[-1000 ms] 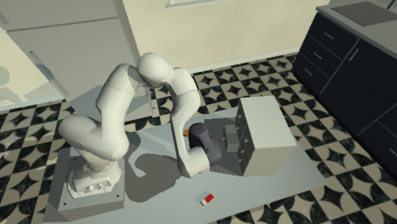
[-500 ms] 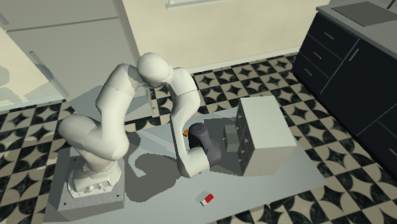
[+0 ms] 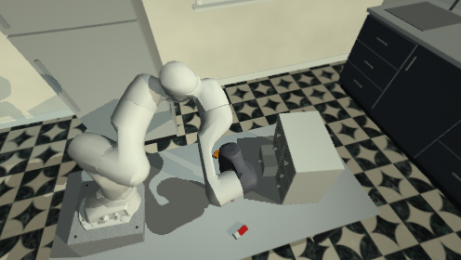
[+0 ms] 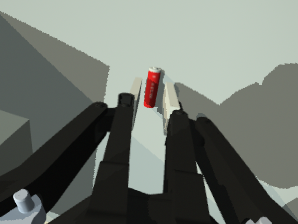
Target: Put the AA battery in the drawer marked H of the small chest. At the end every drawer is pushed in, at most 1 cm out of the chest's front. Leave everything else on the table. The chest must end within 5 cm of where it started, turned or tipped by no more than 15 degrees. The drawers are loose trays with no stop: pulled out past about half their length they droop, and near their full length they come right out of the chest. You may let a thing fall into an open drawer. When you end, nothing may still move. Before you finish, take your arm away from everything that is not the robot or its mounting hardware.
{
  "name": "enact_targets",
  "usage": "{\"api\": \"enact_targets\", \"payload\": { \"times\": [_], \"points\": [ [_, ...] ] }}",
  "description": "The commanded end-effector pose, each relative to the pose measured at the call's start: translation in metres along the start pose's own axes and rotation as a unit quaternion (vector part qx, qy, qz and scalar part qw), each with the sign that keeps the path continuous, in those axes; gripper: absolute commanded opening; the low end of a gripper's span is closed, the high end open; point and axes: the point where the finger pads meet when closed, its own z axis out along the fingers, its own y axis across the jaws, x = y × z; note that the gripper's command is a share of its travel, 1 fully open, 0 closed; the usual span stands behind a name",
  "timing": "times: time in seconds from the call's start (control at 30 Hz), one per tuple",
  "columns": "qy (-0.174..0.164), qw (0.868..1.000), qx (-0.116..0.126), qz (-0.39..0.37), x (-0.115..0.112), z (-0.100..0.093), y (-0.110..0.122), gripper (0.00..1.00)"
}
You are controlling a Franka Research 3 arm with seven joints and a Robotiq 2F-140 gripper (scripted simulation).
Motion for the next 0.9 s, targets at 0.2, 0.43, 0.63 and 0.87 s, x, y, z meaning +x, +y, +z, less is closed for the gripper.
{"api": "enact_targets", "payload": {
  "times": [0.2, 0.43, 0.63, 0.87],
  "points": [
    [0.0, 1.0, 0.001, -0.001, -0.001, 0.001, 0.0, 0.17],
    [0.0, 1.0, 0.001, -0.001, -0.001, 0.013, 0.0, 0.17],
    [0.0, 1.0, 0.001, -0.001, -0.001, 0.02, 0.0, 0.17],
    [0.0, 1.0, 0.001, -0.001, -0.001, 0.021, 0.0, 0.17]
  ]
}}
